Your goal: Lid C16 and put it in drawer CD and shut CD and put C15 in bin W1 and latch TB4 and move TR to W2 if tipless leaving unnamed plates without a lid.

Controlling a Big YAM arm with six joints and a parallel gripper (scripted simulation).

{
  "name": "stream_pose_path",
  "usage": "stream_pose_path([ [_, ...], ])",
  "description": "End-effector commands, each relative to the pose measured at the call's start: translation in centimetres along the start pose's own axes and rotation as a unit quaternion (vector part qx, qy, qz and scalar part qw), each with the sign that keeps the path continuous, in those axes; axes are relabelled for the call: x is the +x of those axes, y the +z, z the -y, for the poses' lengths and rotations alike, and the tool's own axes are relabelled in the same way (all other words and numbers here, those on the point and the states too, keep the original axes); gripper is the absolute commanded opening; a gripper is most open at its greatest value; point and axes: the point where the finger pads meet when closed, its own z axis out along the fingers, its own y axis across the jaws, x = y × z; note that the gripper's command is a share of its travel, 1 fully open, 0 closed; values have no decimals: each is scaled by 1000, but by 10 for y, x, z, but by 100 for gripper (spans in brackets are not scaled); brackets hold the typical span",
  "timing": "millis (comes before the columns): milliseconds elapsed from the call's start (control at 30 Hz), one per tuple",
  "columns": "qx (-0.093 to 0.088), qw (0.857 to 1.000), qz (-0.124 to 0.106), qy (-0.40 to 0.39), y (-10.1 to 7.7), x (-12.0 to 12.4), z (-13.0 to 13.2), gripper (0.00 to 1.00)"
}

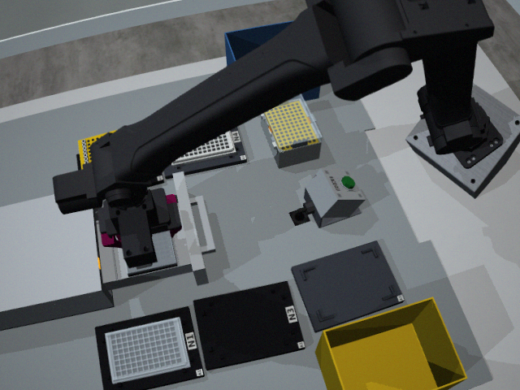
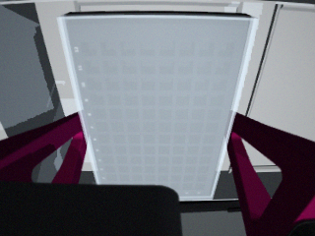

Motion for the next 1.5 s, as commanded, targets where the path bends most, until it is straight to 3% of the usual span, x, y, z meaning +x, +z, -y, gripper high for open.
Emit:
stream_pose_path([
  [0, 10, 1000, 2, -3, -3, -5, 20, 0],
  [800, 9, 1000, 2, -3, -3, -6, 20, 0],
  [1167, 17, 1000, 2, -6, 0, -6, 24, 0],
  [1467, 8, 1000, 2, -2, 8, -4, 13, 0],
])
